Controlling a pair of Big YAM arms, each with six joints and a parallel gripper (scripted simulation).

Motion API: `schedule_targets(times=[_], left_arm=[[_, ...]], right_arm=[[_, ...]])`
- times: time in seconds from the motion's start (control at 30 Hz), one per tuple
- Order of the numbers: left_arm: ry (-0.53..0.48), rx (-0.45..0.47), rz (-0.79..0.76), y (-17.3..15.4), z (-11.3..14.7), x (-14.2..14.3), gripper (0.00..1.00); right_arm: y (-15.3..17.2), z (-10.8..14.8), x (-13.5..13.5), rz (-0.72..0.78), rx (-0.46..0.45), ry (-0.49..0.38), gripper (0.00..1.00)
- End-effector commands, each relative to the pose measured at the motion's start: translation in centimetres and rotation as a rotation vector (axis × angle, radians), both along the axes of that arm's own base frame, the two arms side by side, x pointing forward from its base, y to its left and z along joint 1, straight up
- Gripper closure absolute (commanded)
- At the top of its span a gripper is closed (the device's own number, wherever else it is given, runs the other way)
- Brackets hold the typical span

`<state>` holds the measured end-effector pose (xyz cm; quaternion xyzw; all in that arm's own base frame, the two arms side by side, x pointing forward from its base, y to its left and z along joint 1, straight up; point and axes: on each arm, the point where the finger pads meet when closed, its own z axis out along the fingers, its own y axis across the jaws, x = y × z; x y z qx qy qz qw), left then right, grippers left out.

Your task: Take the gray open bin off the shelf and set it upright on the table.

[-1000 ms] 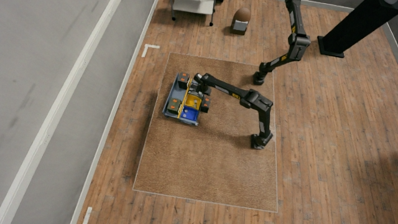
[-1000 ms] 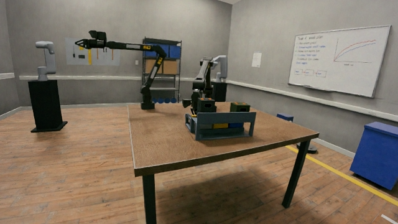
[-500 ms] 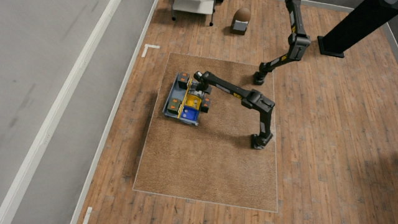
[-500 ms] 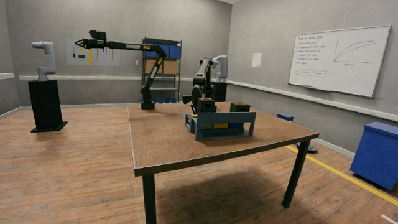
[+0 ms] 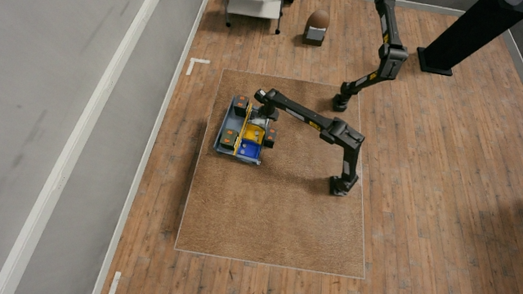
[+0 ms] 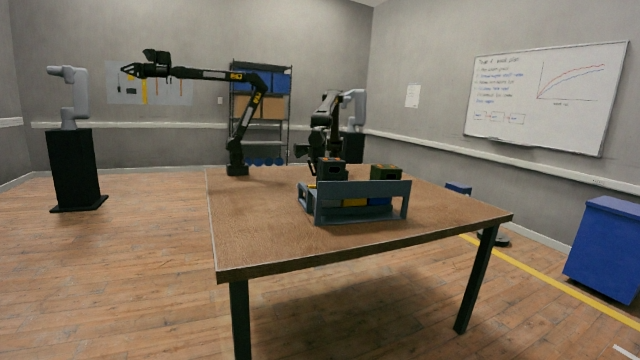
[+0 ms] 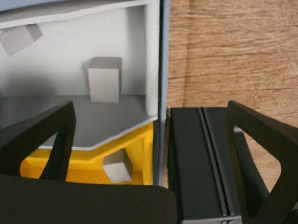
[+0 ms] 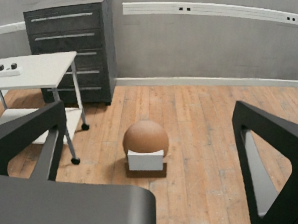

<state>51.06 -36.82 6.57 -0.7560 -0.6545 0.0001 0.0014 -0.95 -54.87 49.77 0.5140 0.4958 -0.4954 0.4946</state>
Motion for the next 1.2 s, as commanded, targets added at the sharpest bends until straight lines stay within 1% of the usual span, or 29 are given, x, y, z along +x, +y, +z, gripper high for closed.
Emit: schedule_targets(times=[0.0, 0.07, 0.1, 0.2, 0.23, 0.3, 0.47, 0.6, 0.67, 0.7, 0.77, 0.9, 0.97, 1.0, 1.17], left_arm=[[-0.041, -0.031, 0.0, -0.9, 3.4, 1.4, 0.1], [-0.054, -0.04, 0.0, -0.9, 4.6, 1.4, 0.1], [-0.051, -0.038, 0.0, -0.9, 4.5, 1.4, 0.1], [-0.034, -0.026, 0.0, -0.8, 3.4, 1.3, 0.1], [-0.016, -0.013, 0.0, -0.4, 2.7, 0.7, 0.1], [-0.004, -0.005, 0.0, -0.2, 2.0, 0.5, 0.1], [-0.007, -0.007, 0.0, -0.3, 2.1, 0.5, 0.1], [-0.029, -0.022, 0.0, -0.3, 3.8, 0.6, 0.1], [-0.028, -0.022, 0.0, -0.3, 3.8, 0.6, 0.1], [-0.02, -0.016, 0.0, -0.3, 3.2, 0.5, 0.1], [-0.016, -0.014, 0.0, -0.2, 2.9, 0.5, 0.1], [-0.026, -0.021, 0.001, -0.3, 3.8, 0.5, 0.1], [-0.026, -0.021, 0.001, -0.3, 3.8, 0.5, 0.1], [-0.017, -0.015, 0.001, -0.2, 3.1, 0.5, 0.1], [-0.028, -0.023, 0.001, -0.3, 3.8, 0.5, 0.1]], right_arm=[[0.4, 0.3, -0.4, -0.006, -0.02, 0.018, 0.0], [0.4, 0.3, -0.4, -0.006, -0.02, 0.018, 0.0], [0.4, 0.3, -0.4, -0.006, -0.02, 0.018, 0.0], [0.4, 0.3, -0.4, -0.006, -0.02, 0.018, 0.0], [0.4, 0.3, -0.4, -0.006, -0.02, 0.018, 0.0], [0.4, 0.3, -0.4, -0.006, -0.02, 0.018, 0.0], [0.4, 0.3, -0.4, -0.006, -0.02, 0.018, 0.0], [0.4, 0.3, -0.4, -0.006, -0.02, 0.018, 0.0], [0.4, 0.3, -0.4, -0.006, -0.02, 0.018, 0.0], [0.4, 0.3, -0.4, -0.006, -0.02, 0.018, 0.0], [0.4, 0.3, -0.4, -0.006, -0.02, 0.018, 0.0], [0.4, 0.3, -0.4, -0.006, -0.02, 0.018, 0.0], [0.4, 0.3, -0.4, -0.006, -0.02, 0.018, 0.0], [0.4, 0.3, -0.4, -0.006, -0.02, 0.018, 0.0], [0.4, 0.3, -0.4, -0.006, -0.02, 0.018, 0.0]])
